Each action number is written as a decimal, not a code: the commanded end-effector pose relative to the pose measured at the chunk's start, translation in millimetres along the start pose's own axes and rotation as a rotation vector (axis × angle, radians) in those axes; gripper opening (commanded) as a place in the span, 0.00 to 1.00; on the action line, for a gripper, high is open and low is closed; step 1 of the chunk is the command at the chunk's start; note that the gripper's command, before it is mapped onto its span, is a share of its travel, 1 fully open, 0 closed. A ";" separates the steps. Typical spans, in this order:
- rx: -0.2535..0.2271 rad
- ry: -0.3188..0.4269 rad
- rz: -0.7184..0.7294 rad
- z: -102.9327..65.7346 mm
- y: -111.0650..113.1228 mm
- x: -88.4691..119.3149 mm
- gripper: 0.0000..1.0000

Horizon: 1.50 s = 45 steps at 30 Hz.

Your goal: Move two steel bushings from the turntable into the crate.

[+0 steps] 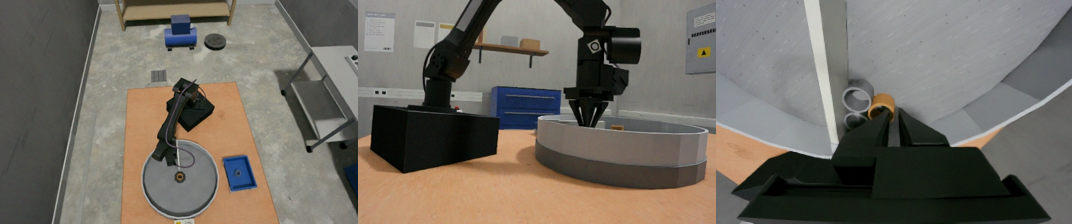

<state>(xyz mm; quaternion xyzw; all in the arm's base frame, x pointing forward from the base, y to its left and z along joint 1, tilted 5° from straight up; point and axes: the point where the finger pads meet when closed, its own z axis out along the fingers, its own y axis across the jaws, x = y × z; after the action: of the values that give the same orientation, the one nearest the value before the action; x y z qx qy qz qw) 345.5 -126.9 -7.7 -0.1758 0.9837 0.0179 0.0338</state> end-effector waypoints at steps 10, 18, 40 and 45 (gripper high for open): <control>-0.028 0.004 0.018 10.1 2.6 6.9 0.12; -0.028 0.004 0.018 10.1 2.6 6.9 0.12; -0.027 0.003 0.020 13.2 2.5 6.8 0.12; 0.009 -0.036 0.016 -1.8 -6.6 -4.4 0.12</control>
<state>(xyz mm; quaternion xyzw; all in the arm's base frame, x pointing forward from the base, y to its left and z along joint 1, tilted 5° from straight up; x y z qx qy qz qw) 343.4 -126.0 -14.1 -0.1757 0.9838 0.0203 0.0303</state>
